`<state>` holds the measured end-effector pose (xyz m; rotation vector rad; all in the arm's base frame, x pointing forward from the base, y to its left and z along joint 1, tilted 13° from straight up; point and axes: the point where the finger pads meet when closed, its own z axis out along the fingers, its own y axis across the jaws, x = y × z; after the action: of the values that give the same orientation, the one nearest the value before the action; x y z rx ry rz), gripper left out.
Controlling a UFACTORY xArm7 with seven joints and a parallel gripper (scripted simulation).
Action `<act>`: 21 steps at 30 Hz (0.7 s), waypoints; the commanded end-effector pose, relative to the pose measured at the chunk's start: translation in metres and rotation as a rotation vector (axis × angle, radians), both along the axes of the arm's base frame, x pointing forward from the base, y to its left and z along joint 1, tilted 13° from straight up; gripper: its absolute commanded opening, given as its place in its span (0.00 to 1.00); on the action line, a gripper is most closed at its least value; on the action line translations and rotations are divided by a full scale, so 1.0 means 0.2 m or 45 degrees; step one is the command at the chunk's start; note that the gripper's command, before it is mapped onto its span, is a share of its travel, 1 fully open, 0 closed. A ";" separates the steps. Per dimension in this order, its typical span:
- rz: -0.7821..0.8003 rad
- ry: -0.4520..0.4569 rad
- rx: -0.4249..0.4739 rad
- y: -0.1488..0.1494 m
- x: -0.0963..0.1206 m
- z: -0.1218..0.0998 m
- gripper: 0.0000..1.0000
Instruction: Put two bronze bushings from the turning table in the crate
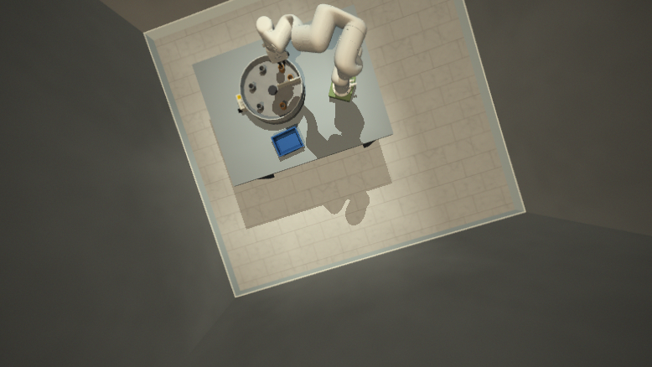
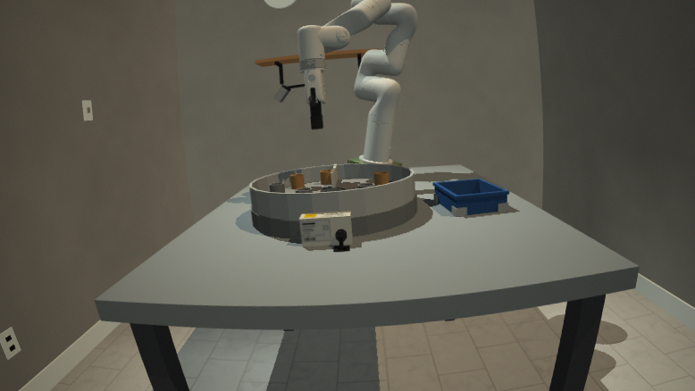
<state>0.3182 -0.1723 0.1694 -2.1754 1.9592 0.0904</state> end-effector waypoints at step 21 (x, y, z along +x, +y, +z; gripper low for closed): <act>-0.001 -0.004 -0.003 0.00 0.00 0.01 0.15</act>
<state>0.3182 -0.1723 0.1694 -2.1754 1.9592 0.0904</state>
